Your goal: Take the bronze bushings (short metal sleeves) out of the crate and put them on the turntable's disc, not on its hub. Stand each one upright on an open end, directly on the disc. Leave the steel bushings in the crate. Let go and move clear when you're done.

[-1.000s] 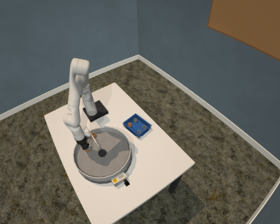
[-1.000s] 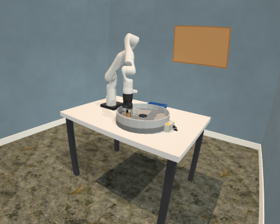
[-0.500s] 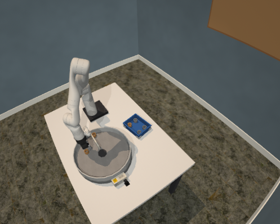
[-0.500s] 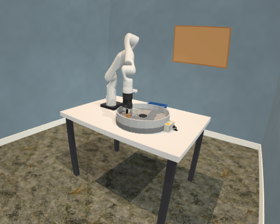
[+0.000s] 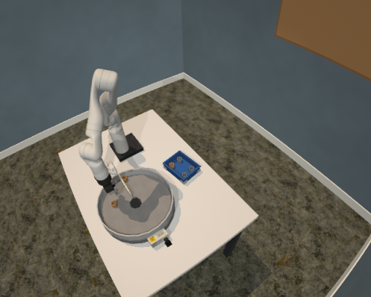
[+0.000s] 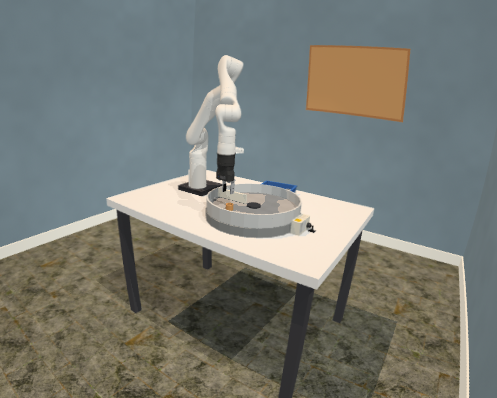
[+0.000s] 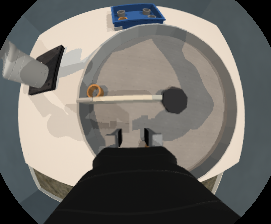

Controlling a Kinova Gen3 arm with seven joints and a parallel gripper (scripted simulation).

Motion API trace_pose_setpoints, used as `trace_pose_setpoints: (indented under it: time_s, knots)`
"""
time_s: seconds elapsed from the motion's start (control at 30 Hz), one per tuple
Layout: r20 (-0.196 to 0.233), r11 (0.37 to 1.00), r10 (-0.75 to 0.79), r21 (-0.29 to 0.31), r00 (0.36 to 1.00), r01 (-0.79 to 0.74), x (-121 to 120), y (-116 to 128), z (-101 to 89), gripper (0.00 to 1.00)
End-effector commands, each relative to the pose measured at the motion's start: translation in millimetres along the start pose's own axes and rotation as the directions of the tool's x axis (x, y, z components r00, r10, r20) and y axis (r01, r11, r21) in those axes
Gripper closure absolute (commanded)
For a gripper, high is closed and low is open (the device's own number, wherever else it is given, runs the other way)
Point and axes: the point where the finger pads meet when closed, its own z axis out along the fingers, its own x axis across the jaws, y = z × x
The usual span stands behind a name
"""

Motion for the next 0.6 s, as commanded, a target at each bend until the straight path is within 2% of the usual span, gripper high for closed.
trace_pose_setpoints:
  time_s: [0.0,0.57]
  knots:
    - [-0.02,1.0,-0.01,-0.003,1.0,0.009,6.6,-2.1,-12.2,0.22]
    - [-0.02,1.0,-0.009,-0.003,1.0,0.009,6.5,-2.1,-14.3,0.22]
